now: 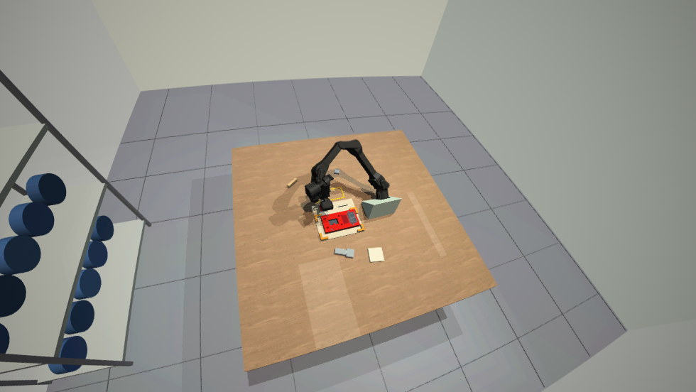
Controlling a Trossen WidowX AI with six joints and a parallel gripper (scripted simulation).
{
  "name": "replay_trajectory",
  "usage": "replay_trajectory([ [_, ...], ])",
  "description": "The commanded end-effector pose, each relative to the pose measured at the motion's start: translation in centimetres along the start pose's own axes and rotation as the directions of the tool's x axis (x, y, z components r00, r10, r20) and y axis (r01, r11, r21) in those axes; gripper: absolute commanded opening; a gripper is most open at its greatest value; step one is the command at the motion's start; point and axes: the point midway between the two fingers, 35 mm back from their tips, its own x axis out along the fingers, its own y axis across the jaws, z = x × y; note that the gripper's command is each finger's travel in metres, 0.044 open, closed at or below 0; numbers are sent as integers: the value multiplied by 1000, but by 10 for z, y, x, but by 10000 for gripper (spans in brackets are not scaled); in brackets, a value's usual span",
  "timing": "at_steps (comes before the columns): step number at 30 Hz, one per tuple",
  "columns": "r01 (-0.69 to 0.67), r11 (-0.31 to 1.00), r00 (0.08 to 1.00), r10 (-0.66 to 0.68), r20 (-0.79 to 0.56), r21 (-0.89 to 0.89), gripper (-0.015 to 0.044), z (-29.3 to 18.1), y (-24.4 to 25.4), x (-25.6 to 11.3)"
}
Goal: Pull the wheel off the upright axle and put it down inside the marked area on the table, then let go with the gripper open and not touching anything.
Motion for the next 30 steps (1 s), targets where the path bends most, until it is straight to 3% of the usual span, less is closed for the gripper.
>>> replay_trajectory([
  [1,-5,1000,1000,5,7,1,0,1,2,-5],
  [30,-4,1000,1000,4,8,0,0,1,2,-14],
])
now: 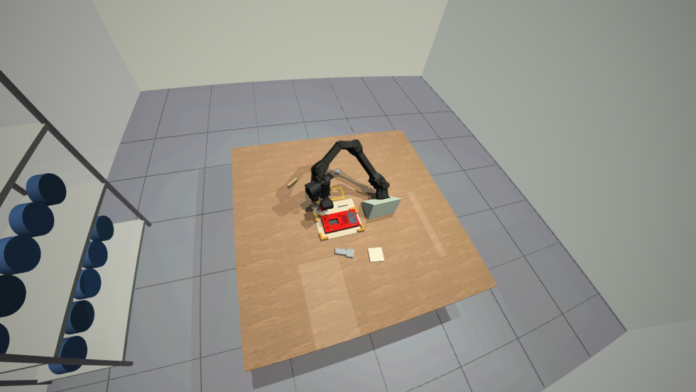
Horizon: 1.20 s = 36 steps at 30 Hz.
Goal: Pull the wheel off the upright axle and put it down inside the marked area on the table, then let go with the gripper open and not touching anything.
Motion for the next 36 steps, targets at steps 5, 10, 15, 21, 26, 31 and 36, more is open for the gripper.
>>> replay_trajectory([
  [5,-4,1000,1000,4,8,2,0,1,2,-6],
  [10,-4,1000,1000,4,8,1,0,1,2,-8],
  [15,-4,1000,1000,4,8,1,0,1,2,-9],
  [21,-4,1000,1000,4,8,1,0,1,2,-11],
  [26,-4,1000,1000,4,8,1,0,0,2,-13],
  [31,-4,1000,1000,4,8,1,0,1,2,-18],
  [36,-5,1000,1000,5,8,0,0,1,1,-32],
])
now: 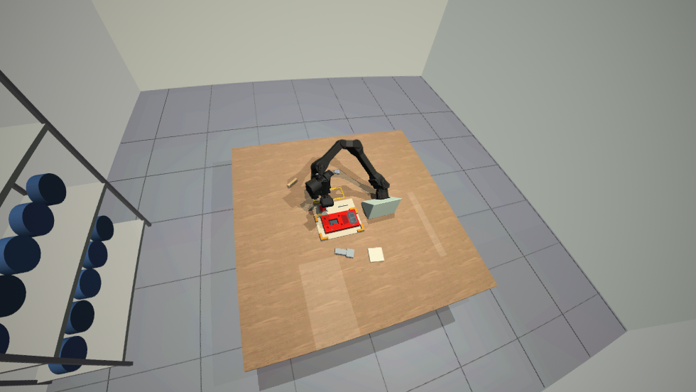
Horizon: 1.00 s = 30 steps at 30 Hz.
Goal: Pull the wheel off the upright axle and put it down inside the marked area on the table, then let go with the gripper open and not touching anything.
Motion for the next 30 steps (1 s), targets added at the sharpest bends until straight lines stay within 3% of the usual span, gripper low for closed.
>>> replay_trajectory([
  [1,-6,1000,1000,6,5,3,0,1,1,-14],
  [30,-3,1000,1000,3,4,-1,0,-32,-60,-25],
])
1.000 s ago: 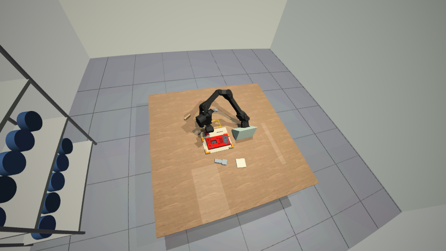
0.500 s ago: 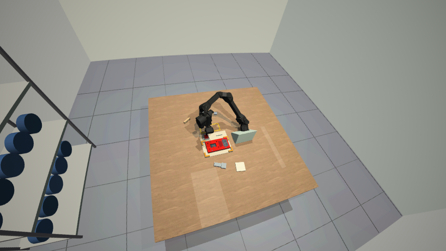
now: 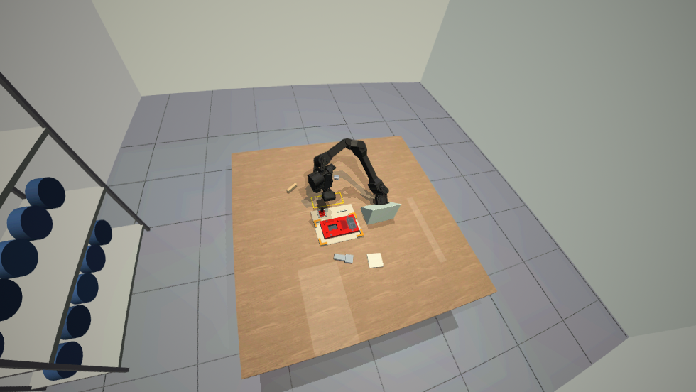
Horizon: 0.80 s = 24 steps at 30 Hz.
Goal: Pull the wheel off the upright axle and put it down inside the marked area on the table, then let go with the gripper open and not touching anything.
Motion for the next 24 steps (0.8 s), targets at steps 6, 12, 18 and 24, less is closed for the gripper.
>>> replay_trajectory([
  [6,6,1000,1000,-6,-2,-6,0,-17,-25,-1],
  [12,6,1000,1000,-6,-3,-5,0,-28,-39,-2],
  [18,6,1000,1000,-6,-3,-5,0,-30,-41,1],
  [24,7,1000,1000,-7,-2,-5,0,-30,-41,14],
])
